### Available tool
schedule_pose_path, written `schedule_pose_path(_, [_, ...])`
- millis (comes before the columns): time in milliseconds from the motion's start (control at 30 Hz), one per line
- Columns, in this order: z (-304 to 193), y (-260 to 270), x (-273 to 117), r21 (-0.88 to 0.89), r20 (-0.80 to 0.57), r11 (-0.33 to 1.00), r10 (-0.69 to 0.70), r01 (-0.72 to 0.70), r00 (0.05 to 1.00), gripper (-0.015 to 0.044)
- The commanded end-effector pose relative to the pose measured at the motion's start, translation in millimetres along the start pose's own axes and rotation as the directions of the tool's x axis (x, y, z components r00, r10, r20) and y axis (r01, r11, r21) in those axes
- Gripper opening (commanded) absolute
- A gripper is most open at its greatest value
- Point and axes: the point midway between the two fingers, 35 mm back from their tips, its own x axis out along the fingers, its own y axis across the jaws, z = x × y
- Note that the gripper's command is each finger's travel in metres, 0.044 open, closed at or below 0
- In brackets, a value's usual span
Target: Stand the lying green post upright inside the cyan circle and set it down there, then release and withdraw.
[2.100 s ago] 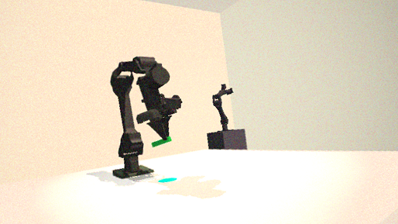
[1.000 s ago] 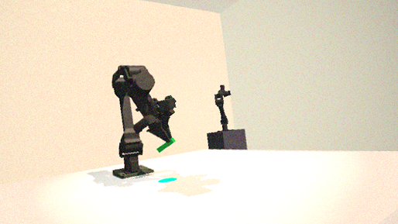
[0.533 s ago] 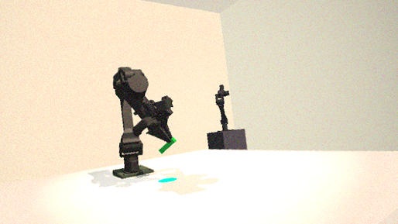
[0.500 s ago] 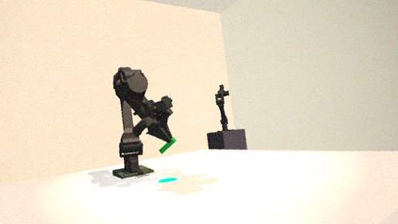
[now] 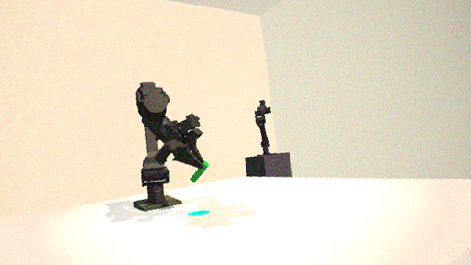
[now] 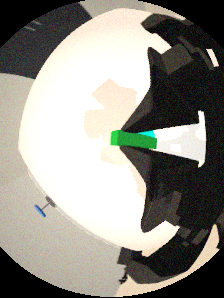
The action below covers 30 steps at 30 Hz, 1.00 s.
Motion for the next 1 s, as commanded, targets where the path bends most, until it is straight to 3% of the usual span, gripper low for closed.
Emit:
schedule_pose_path(0, [0.1, -0.4, -0.5, -0.005, 0.04, 1.0, 0.006, -0.006, 0.999, 0.0023])
schedule_pose_path(967, [-1.8, -4.4, -6.5, -0.028, 0.25, 0.999, 0.023, -0.016, 0.968, 0.0023])
